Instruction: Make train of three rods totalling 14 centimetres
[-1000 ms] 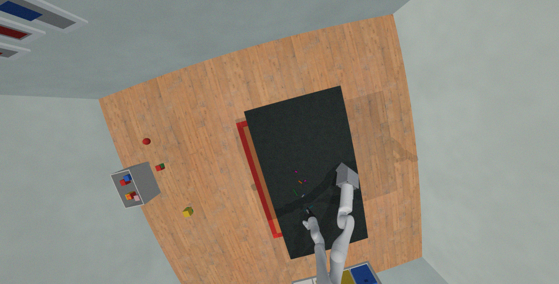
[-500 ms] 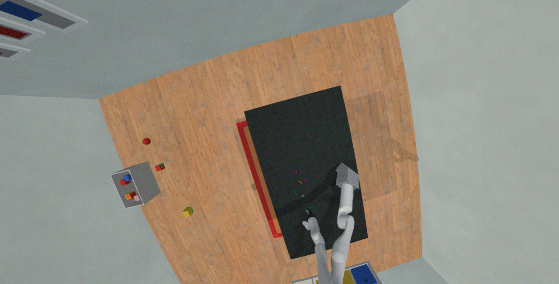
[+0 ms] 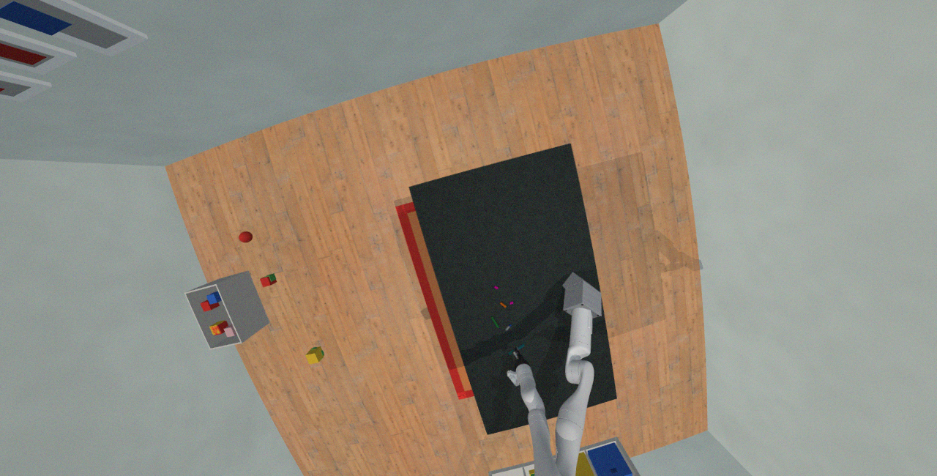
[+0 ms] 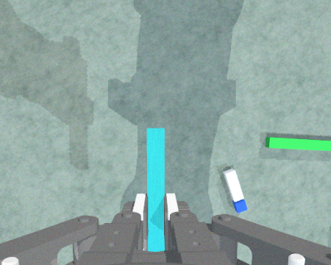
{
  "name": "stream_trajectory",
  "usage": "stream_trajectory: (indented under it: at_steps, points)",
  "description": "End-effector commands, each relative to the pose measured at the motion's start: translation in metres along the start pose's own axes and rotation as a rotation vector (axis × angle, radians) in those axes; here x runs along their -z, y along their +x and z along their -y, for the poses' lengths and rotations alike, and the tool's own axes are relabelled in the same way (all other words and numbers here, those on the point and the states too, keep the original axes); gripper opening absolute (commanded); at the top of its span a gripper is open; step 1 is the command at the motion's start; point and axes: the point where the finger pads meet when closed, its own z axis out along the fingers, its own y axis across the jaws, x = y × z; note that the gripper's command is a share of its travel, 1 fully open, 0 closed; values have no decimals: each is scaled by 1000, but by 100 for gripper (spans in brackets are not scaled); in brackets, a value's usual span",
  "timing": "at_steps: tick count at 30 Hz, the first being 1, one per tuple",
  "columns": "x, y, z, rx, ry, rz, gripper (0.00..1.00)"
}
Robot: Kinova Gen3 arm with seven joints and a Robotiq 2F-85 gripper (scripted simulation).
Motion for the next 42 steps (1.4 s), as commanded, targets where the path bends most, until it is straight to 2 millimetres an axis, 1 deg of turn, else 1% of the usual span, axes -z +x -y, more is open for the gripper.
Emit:
stream_trajectory:
  at_steps: [1,19,23,26,30,32,38,42]
  points:
    - [0,0,-1,-2,-2,-1,5]
    - [0,0,-1,-1,-2,-1,5]
    - [-1,3,-4,26,-1,5,5]
    - [-3,8,-10,74,1,12,5]
    - [-5,21,-22,164,3,17,5]
    - [-5,21,-22,164,3,17,5]
    - [-3,43,-43,285,2,8,5]
    - [-1,52,-51,323,-1,0,5]
